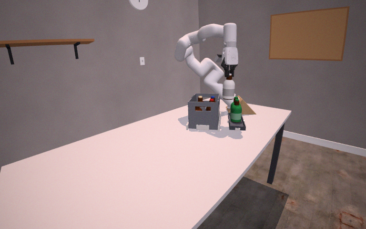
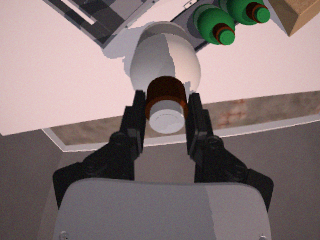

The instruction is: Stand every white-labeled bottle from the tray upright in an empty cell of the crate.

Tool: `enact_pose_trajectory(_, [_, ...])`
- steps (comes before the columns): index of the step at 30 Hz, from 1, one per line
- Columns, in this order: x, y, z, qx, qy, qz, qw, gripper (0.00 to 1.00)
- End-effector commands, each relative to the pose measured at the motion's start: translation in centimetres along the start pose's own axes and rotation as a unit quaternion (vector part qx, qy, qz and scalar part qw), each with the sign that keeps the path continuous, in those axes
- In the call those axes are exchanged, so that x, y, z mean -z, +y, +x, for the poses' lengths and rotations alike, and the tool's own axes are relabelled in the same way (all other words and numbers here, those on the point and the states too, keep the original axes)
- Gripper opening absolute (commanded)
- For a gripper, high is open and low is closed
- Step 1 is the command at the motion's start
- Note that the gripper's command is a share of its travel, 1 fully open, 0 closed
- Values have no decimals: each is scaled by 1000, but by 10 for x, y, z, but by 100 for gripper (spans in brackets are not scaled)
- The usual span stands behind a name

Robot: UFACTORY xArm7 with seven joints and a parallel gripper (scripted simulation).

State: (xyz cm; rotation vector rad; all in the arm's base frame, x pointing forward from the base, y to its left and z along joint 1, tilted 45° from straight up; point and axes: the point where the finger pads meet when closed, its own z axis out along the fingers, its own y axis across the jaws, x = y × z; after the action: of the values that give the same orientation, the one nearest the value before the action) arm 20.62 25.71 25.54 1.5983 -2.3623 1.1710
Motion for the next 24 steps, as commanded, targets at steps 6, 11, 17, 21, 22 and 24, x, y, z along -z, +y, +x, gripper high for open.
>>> enact_pose_trajectory(6, [2,-9,16,0,-3,0,1000,0])
enact_pose_trajectory(11, [2,-13,24,0,-3,0,1000,0])
enact_pose_trajectory(17, [2,-18,34,0,-3,0,1000,0])
enact_pose_trajectory(21, [2,-22,42,0,-3,0,1000,0])
enact_pose_trajectory(22, [2,-23,44,0,-3,0,1000,0])
enact_pose_trajectory(24, [2,-25,48,0,-3,0,1000,0])
